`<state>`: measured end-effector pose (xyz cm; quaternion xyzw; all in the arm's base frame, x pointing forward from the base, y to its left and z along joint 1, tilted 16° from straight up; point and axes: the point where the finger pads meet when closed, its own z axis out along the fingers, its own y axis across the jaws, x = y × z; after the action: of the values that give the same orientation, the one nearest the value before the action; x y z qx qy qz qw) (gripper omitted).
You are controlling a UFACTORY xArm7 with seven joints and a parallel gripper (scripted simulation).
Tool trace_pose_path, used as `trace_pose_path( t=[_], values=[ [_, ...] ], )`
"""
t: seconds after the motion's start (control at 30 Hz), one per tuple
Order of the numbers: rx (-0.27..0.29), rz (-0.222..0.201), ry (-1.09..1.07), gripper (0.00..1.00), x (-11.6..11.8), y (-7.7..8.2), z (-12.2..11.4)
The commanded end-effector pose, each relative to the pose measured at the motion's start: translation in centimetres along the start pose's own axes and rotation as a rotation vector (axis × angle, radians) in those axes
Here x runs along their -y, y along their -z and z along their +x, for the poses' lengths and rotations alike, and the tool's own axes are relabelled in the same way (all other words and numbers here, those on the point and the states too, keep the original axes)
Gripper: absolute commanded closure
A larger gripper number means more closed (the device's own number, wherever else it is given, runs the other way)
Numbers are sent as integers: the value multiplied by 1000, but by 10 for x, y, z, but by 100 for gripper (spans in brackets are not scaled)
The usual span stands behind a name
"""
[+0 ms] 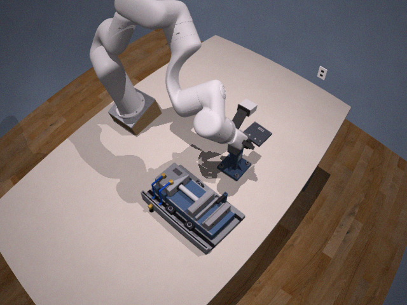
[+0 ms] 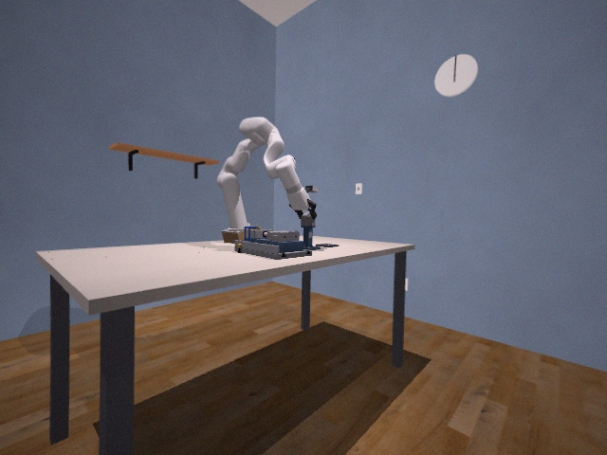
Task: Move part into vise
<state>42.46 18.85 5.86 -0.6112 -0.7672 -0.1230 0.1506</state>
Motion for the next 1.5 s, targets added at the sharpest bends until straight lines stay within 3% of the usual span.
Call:
trace_pose_path(
  t=[0.0, 0.77, 1.47],
  values=[
    [-21, -2, 2, 11, -1, 1, 0],
    [-88, -2, 2, 11, -1, 1, 0],
    [-107, -2, 2, 11, -1, 1, 0]
  ],
)
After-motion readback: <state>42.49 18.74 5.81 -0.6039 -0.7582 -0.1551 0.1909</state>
